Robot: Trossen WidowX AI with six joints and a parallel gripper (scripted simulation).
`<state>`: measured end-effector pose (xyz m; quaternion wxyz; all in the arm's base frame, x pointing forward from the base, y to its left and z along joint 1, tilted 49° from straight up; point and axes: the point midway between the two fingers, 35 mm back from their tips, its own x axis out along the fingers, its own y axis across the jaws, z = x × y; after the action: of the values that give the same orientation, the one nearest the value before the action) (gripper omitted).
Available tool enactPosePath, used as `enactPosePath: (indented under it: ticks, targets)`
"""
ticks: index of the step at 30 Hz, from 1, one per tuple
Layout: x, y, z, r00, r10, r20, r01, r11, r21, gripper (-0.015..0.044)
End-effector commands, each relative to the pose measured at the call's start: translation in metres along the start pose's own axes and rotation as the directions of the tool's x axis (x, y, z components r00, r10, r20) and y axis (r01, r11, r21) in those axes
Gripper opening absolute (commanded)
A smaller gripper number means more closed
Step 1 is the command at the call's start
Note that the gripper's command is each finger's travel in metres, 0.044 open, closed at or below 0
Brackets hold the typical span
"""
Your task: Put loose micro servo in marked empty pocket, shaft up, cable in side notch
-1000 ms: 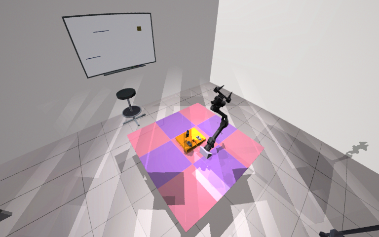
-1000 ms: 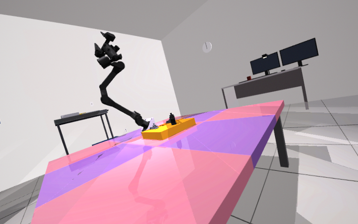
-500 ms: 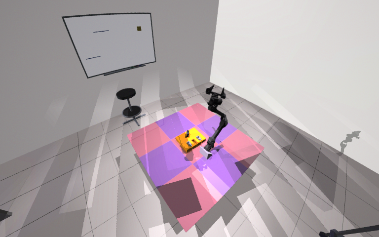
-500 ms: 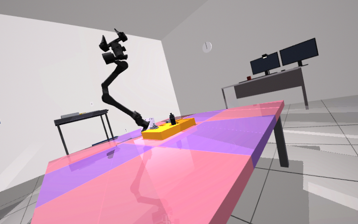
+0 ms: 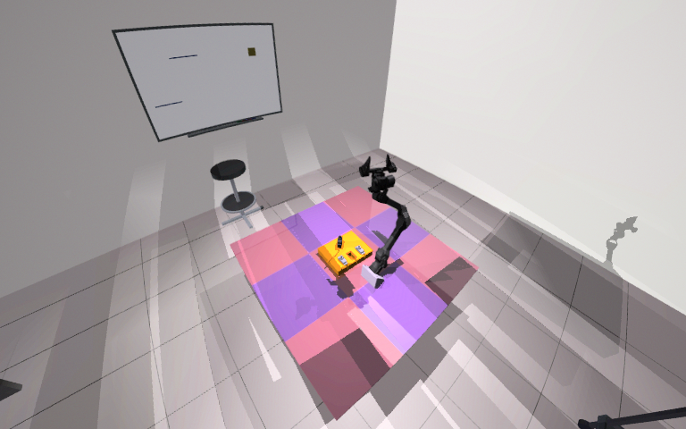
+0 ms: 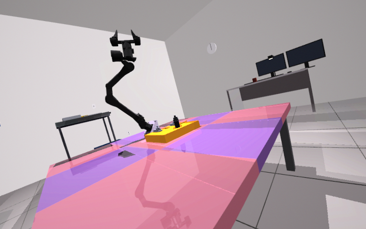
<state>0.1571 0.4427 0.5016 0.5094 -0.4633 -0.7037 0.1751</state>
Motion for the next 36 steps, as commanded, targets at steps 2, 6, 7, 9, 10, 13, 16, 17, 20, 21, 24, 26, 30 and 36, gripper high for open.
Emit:
enactPosePath:
  ticks: [2,6,7,9,10,13,16,17,20,21,24,26,30,36]
  targets:
    - [-0.004,0.032,-0.008,0.994,0.104,-0.034,-0.098,0.985,0.144,0.0440]
    - [-0.008,0.054,-0.014,0.982,0.181,-0.055,-0.162,0.953,0.257,0.0440]
    - [-0.009,0.060,-0.015,0.978,0.201,-0.060,-0.176,0.942,0.285,0.0440]
    - [-0.012,0.071,-0.018,0.968,0.240,-0.070,-0.203,0.918,0.340,0.0440]
    - [-0.013,0.077,-0.019,0.963,0.259,-0.075,-0.215,0.905,0.367,0.0440]
    - [-0.019,0.093,-0.023,0.944,0.317,-0.088,-0.247,0.860,0.447,0.0440]
    - [-0.025,0.109,-0.026,0.922,0.374,-0.101,-0.271,0.808,0.523,0.0440]
    - [-0.027,0.115,-0.027,0.914,0.393,-0.105,-0.277,0.789,0.548,0.0440]
    - [-0.034,0.131,-0.030,0.886,0.449,-0.116,-0.289,0.730,0.619,0.0440]
    - [-0.037,0.136,-0.031,0.876,0.467,-0.120,-0.291,0.709,0.642,0.0440]
    - [-0.045,0.152,-0.034,0.843,0.522,-0.129,-0.291,0.646,0.705,0.0440]
    - [-0.053,0.162,-0.038,0.821,0.554,-0.139,-0.299,0.624,0.722,0.0440]
    - [-0.064,0.179,-0.041,0.776,0.613,-0.148,-0.282,0.547,0.789,0.0440]
    - [-0.086,0.207,-0.045,0.688,0.708,-0.159,-0.224,0.415,0.882,0.0440]
